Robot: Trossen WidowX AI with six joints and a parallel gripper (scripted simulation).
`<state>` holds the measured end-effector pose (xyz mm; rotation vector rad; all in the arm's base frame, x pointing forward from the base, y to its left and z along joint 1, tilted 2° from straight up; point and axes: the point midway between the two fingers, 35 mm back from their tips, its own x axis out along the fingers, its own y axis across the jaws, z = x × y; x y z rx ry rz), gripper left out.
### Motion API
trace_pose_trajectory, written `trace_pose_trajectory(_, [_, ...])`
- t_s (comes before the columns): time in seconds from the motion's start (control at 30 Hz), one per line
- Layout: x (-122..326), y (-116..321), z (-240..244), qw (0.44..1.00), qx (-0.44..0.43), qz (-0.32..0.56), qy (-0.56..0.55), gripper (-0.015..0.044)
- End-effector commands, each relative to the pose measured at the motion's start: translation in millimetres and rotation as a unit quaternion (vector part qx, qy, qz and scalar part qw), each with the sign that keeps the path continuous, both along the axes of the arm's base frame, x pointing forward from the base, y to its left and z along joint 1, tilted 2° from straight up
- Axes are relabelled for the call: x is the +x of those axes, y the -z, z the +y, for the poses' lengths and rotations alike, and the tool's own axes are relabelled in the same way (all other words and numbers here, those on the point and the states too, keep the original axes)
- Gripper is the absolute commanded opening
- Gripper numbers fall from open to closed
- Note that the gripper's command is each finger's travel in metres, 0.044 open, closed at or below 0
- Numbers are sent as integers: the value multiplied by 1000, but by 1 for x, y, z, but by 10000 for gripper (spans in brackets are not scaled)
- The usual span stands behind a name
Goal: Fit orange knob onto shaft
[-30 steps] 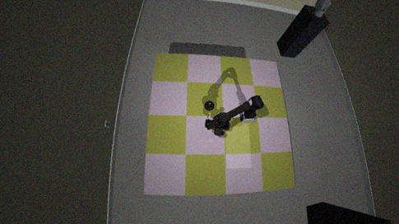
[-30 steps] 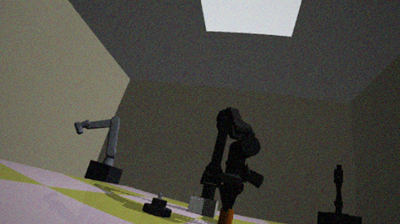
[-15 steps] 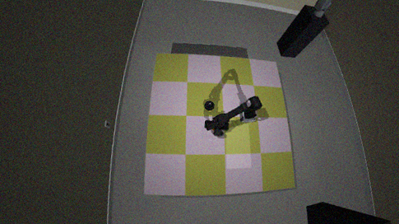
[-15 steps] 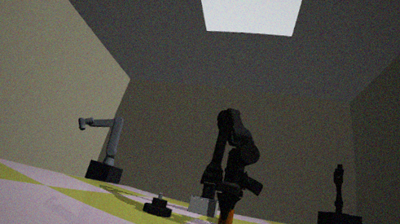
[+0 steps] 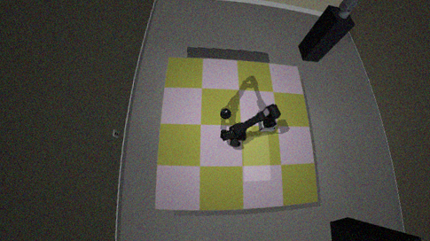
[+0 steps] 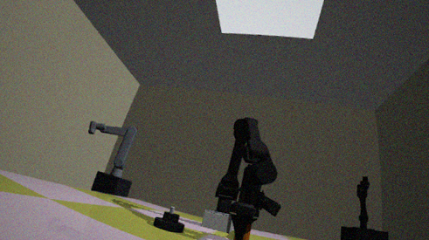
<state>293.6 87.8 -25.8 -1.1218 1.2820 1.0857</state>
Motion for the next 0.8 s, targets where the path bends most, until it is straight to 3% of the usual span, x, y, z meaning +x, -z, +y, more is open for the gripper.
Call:
trace_pose_trajectory(0.0, [-1,2,0,1000,2,1,-3,309])
trace_pose_trajectory(0.17, [-1,2,0,1000,2,1,-3,177])
trace_pose_trajectory(0.37, [-1,2,0,1000,2,1,-3,138])
trace_pose_trajectory(0.53, [1,-5,1,1000,2,1,-3,6])
trace_pose_trajectory(0.77, [5,-26,3,1000,2,1,-3,0])
